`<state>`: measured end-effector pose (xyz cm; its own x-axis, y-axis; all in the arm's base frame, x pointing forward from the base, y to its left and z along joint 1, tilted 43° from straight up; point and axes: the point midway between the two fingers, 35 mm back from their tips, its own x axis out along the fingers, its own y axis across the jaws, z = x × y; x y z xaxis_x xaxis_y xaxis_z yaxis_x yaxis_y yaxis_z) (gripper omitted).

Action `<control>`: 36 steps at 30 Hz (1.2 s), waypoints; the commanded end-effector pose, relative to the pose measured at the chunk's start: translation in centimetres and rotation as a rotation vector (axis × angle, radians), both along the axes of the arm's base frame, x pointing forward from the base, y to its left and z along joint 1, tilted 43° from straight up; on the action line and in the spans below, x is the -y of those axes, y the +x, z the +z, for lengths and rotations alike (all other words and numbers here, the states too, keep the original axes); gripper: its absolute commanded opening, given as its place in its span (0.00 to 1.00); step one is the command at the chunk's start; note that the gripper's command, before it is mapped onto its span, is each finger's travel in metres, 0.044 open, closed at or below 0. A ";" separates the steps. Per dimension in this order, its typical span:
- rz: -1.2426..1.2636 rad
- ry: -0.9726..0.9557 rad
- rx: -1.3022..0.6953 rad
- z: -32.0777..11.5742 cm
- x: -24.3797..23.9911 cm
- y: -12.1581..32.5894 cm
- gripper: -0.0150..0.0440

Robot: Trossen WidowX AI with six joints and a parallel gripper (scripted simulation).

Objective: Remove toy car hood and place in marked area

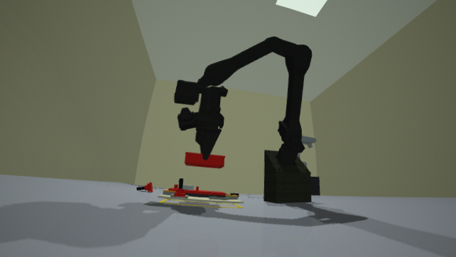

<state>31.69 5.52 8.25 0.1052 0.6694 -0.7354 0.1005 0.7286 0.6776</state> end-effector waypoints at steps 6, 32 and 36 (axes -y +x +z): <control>-0.001 0.004 -0.004 -0.5 -0.5 0.0 0.25; -0.001 0.003 -0.004 -1.9 -1.7 0.4 0.25; -0.001 0.003 -0.004 -2.1 -1.9 0.4 0.25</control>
